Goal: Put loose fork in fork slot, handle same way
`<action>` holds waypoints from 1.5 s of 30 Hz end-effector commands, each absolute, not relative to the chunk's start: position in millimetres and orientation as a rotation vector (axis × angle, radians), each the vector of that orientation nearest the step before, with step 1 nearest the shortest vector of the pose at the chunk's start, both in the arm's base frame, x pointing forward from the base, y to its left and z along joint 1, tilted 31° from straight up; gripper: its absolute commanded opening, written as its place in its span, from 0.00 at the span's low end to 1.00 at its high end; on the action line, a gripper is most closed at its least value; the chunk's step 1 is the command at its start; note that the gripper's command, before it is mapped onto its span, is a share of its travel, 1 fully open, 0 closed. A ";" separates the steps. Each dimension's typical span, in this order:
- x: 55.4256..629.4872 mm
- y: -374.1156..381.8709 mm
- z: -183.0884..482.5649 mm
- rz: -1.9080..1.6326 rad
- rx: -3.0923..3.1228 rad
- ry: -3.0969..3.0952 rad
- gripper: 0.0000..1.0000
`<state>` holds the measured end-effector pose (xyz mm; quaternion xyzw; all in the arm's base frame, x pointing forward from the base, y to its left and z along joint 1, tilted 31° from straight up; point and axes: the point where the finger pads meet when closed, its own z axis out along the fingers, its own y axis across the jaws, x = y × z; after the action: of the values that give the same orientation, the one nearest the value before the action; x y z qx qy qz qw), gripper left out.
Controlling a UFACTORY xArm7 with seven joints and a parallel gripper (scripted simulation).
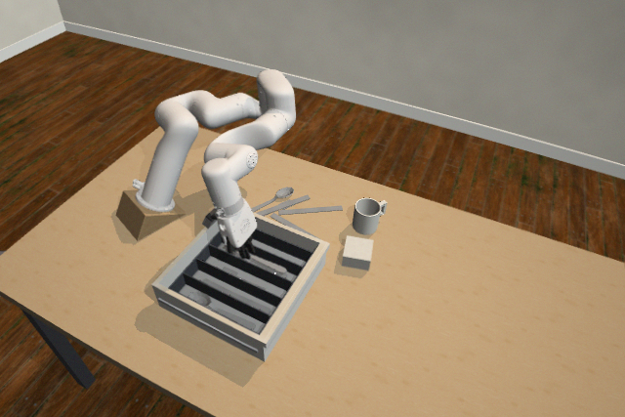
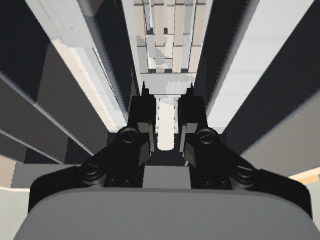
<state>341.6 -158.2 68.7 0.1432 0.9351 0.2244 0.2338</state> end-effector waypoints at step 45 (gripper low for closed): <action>346.8 -152.6 55.7 0.613 0.394 2.565 0.24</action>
<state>346.4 -151.1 54.4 0.1430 0.9351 0.2246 0.2337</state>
